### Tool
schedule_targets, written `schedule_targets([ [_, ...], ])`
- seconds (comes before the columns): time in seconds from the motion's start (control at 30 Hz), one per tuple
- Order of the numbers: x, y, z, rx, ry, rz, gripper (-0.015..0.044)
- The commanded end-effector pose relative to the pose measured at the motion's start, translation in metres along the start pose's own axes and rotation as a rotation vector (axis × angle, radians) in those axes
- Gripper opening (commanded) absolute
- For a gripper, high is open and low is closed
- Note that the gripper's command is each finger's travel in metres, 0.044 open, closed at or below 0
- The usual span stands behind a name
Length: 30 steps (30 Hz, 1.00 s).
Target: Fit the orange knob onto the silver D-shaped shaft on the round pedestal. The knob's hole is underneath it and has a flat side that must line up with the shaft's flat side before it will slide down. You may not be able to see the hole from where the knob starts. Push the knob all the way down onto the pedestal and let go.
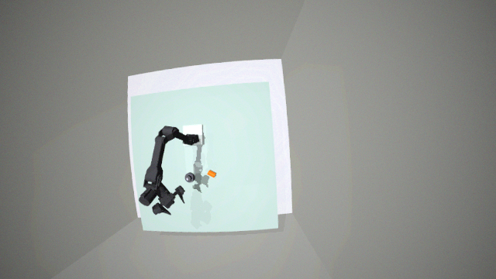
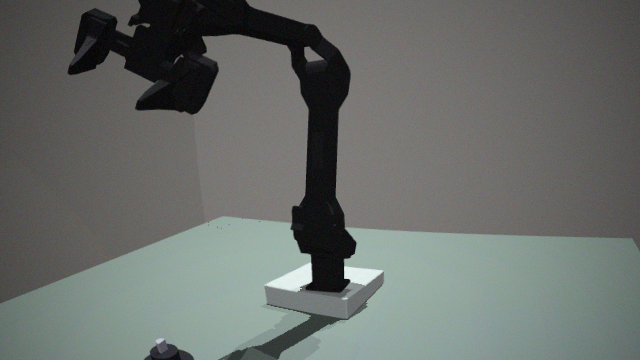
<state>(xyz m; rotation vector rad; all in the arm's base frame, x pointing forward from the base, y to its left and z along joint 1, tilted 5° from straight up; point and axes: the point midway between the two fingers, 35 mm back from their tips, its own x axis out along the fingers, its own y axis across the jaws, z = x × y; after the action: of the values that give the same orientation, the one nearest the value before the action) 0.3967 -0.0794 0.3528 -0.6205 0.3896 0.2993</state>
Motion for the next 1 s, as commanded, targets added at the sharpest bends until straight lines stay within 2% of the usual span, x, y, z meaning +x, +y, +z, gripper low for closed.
schedule_targets([
  [0.0,0.047,0.051,-0.028,0.07,0.148,0.166,0.044],
  [0.27,0.098,0.16,-0.081,0.086,0.473,0.449,0.044],
  [0.4,0.105,0.22,-0.11,0.037,0.667,0.584,0.044],
  [0.53,0.097,0.277,-0.14,-0.06,0.884,0.708,0.044],
  [0.83,0.096,0.284,-0.145,-0.076,0.912,0.722,0.044],
  [0.97,0.105,0.297,-0.161,-0.076,0.912,0.723,0.044],
])
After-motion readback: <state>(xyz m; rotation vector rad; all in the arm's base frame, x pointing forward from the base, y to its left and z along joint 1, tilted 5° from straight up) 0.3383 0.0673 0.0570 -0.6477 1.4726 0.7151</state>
